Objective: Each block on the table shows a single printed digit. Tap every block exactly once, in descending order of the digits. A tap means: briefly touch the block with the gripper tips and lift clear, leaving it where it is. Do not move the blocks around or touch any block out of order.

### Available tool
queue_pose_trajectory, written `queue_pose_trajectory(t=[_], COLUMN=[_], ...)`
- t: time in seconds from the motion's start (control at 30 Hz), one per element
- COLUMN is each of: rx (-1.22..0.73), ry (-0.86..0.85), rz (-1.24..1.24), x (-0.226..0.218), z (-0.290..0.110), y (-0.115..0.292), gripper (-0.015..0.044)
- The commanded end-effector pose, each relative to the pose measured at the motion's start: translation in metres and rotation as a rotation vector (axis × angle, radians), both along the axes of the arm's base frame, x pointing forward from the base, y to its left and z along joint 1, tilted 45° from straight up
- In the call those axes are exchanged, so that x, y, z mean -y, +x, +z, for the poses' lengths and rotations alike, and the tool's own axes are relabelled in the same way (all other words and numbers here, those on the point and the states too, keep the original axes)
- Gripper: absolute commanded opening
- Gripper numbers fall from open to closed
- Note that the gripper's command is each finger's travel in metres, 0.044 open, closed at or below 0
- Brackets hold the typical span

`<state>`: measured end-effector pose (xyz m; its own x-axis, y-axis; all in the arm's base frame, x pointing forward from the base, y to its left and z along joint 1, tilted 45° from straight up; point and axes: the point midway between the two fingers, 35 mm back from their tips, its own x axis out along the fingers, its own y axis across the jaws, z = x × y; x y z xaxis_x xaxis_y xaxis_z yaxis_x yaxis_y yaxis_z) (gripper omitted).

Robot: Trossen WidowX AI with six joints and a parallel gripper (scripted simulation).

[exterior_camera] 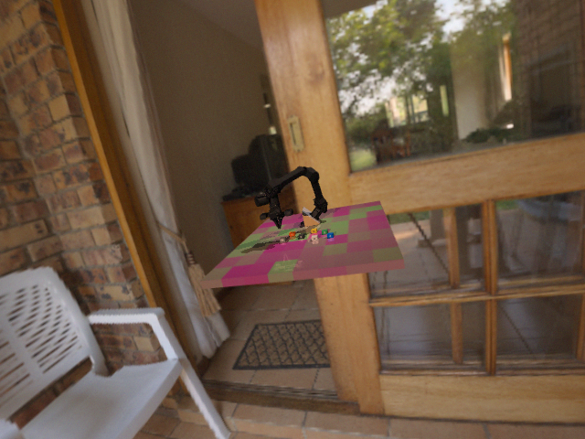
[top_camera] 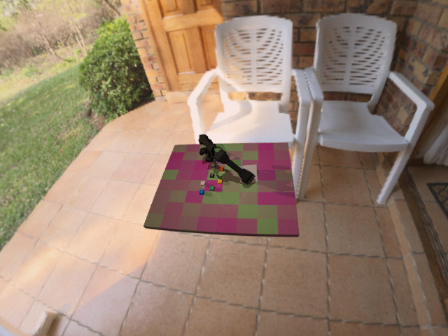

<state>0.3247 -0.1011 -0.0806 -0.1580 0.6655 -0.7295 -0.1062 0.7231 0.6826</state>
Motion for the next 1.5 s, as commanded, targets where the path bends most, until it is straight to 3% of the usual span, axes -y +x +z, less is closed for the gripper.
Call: queue_pose_trajectory(t=[0.0, 1.0, 1.33, 1.47], rx=[-0.017, -0.017, -0.017, -0.017], ry=[0.016, 0.017, 0.015, 0.013], rz=[0.002, 0.002, 0.001, 0.001], x=[-0.021, -0.042, -0.015, 0.021], z=[-0.019, -0.040, -0.013, 0.024], y=[-0.009, -0.014, -0.007, 0.003], gripper=[0.0020, 0.0020, 0.0020, 0.0020])
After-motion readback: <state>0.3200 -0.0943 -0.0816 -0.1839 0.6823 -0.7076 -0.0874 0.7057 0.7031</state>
